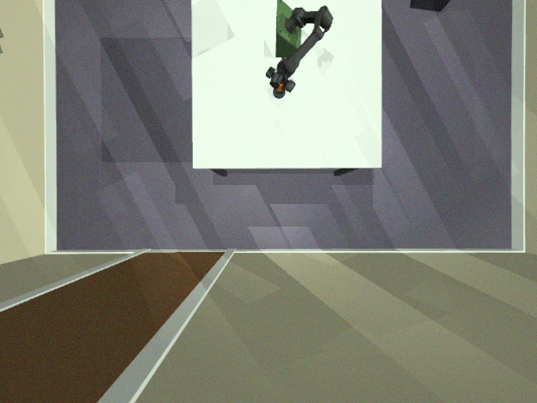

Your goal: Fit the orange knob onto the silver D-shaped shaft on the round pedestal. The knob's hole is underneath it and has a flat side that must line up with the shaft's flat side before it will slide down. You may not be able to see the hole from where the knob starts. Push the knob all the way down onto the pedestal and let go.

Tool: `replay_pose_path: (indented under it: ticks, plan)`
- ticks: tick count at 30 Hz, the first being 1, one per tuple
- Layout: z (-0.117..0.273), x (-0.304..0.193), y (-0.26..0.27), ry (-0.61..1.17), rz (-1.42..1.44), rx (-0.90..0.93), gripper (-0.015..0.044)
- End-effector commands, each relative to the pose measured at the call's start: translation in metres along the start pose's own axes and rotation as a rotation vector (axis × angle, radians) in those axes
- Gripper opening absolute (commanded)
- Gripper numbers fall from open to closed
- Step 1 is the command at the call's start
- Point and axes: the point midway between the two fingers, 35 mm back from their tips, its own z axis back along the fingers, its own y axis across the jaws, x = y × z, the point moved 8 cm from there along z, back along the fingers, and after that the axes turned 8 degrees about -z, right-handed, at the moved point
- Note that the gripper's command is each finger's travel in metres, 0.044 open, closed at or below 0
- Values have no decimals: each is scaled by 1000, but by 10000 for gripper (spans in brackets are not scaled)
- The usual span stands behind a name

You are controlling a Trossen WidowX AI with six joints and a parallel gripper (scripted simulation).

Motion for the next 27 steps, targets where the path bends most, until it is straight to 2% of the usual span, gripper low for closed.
replay_pose_path:
  ticks: [1,27]
  plan:
    - [3,2,1,6,63,-3,0]
    - [3,0,3,6,63,-3,0]
